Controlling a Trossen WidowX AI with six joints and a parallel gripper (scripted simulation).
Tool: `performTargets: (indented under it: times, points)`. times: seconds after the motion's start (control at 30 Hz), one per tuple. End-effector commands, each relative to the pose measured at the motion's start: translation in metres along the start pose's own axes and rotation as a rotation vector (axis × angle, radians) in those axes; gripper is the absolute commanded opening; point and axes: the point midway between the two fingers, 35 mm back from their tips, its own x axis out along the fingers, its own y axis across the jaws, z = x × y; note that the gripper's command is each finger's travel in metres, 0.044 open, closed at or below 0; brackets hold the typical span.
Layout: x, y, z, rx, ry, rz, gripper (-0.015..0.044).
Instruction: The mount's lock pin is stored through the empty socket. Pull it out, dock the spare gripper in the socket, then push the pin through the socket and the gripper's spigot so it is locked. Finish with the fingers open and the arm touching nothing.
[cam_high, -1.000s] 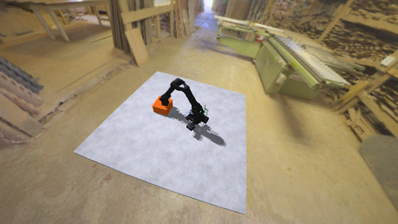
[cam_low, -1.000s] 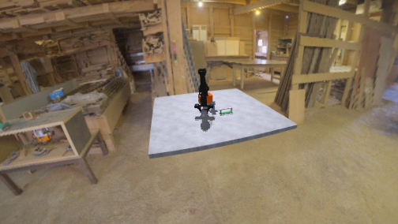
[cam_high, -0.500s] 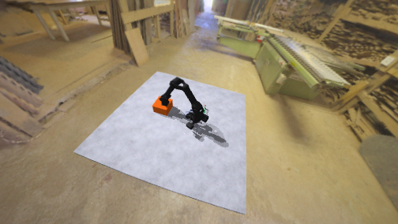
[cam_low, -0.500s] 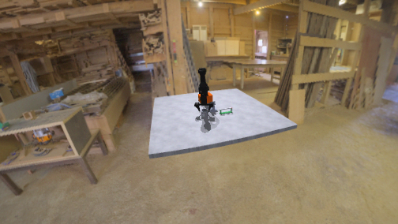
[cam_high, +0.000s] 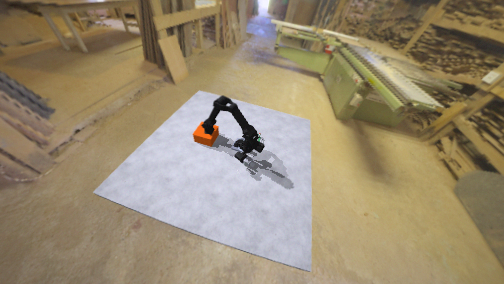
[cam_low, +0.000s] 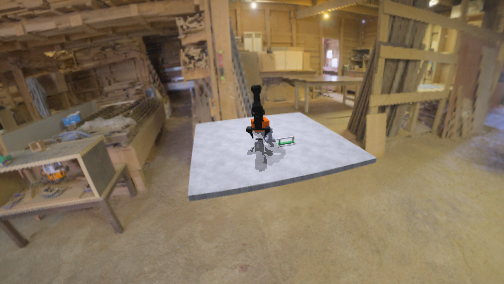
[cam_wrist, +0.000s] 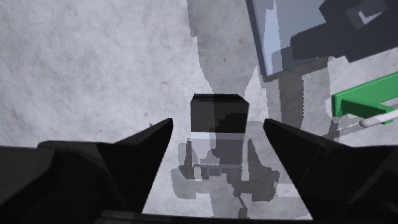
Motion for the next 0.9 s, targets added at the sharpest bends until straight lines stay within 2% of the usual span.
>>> performTargets:
  times: [0.0, 0.63, 0.77, 0.87]
  points:
    - [-0.01, 0.0, 0.0, 0.001, 0.003, 0.0, 0.044]
    - [-0.007, 0.0, 0.004, -0.002, -0.013, 0.001, 0.044]
    - [-0.022, 0.0, 0.003, -0.002, -0.012, 0.001, 0.044]
    - [-0.048, 0.0, 0.005, -0.002, -0.011, 0.001, 0.044]
